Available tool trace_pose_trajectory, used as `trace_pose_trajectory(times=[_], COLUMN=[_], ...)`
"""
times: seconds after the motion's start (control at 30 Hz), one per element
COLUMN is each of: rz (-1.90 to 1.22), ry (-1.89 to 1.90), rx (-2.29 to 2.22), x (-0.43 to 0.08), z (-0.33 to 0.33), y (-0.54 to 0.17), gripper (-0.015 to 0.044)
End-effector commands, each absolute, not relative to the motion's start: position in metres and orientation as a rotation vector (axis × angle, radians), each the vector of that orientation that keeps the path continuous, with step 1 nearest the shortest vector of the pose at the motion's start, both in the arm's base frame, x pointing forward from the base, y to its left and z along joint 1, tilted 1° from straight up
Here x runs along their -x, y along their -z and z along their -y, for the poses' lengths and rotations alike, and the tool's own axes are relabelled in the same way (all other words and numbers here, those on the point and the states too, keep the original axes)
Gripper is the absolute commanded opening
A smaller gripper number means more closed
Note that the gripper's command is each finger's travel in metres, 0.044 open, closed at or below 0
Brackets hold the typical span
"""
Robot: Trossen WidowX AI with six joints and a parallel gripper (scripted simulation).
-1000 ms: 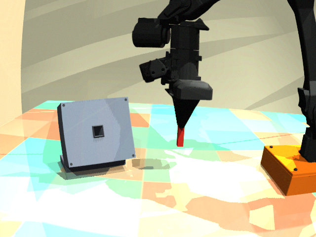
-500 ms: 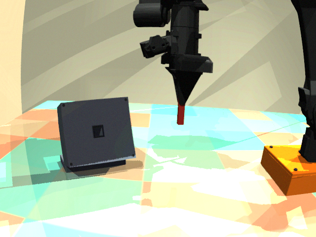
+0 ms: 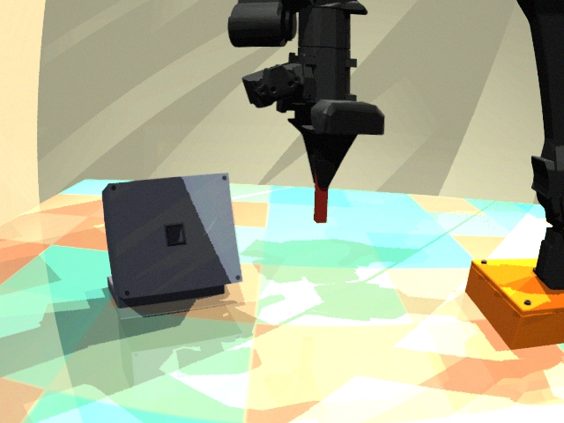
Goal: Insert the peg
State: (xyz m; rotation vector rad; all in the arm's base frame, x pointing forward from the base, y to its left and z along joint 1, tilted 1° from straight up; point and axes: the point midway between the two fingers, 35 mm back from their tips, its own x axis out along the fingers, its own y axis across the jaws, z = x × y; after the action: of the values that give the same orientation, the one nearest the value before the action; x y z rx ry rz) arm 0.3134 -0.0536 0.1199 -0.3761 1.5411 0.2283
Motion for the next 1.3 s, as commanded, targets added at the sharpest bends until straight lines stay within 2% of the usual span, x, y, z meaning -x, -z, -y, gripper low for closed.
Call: trace_pose_trajectory(times=[0.0,1.27], rz=[-1.565,-1.624], ry=[-0.248,-0.351], rx=[0.430,0.850], x=[-0.314,-0.325], z=[0.050,0.022], y=[-0.115,-0.103], gripper=[0.0000,0.0000])
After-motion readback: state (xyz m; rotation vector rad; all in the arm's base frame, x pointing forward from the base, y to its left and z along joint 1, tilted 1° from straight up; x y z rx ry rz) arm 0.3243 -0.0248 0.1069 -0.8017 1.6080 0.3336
